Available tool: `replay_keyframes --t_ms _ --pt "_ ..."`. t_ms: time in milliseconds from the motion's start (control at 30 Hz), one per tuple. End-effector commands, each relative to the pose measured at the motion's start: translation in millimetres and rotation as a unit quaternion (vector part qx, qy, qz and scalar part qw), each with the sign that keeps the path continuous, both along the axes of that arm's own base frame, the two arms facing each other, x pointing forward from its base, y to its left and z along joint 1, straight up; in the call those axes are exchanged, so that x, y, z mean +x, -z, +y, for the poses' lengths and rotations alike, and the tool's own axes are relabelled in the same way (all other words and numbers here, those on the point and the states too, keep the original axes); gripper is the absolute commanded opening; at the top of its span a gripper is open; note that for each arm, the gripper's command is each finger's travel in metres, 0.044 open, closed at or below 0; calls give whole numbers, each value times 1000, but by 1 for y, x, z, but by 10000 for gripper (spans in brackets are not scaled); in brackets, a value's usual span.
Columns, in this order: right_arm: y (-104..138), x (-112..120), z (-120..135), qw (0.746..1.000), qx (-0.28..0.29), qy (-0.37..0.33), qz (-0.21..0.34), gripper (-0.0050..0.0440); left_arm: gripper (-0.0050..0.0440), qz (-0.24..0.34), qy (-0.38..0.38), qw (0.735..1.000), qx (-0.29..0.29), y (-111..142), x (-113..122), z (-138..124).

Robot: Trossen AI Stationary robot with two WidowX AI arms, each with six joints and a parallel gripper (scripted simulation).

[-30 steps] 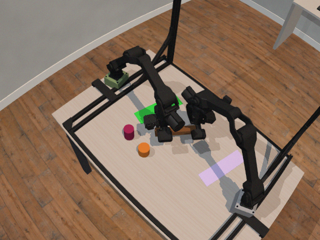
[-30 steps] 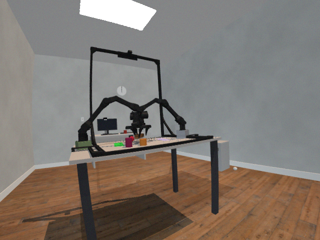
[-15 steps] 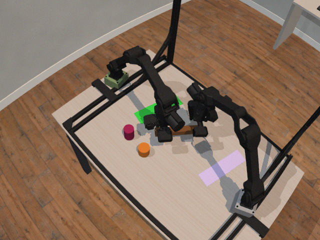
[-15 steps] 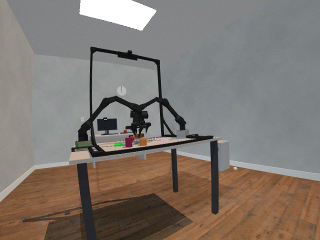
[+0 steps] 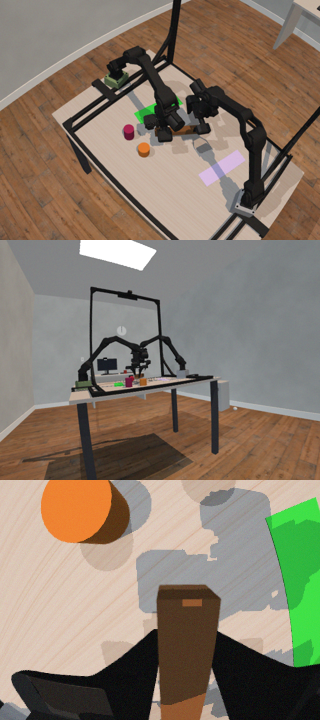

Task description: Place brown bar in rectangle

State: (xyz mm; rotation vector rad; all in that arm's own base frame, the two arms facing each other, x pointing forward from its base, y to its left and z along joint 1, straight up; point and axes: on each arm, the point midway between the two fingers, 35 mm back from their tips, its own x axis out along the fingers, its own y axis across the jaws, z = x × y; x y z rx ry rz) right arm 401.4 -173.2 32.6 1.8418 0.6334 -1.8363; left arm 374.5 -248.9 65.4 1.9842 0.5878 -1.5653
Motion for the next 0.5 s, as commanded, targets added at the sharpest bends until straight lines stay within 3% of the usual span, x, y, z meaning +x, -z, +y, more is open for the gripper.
replay_keyframes --t_ms 0,167,333,400,467 --pt "1 0 0 1000 0 1 1 0 440 -45 -75 994 -67 -33 7 5" --pt "1 0 0 1000 0 1 1 0 440 -90 -165 970 -153 -69 14 11" --pt "1 0 0 1000 0 1 1 0 440 -126 -246 930 -243 -106 17 20" --pt "1 0 0 1000 0 1 1 0 440 -126 -246 930 -243 -106 17 20" --pt "1 0 0 1000 0 1 1 0 440 -138 -275 909 -280 -121 18 24"
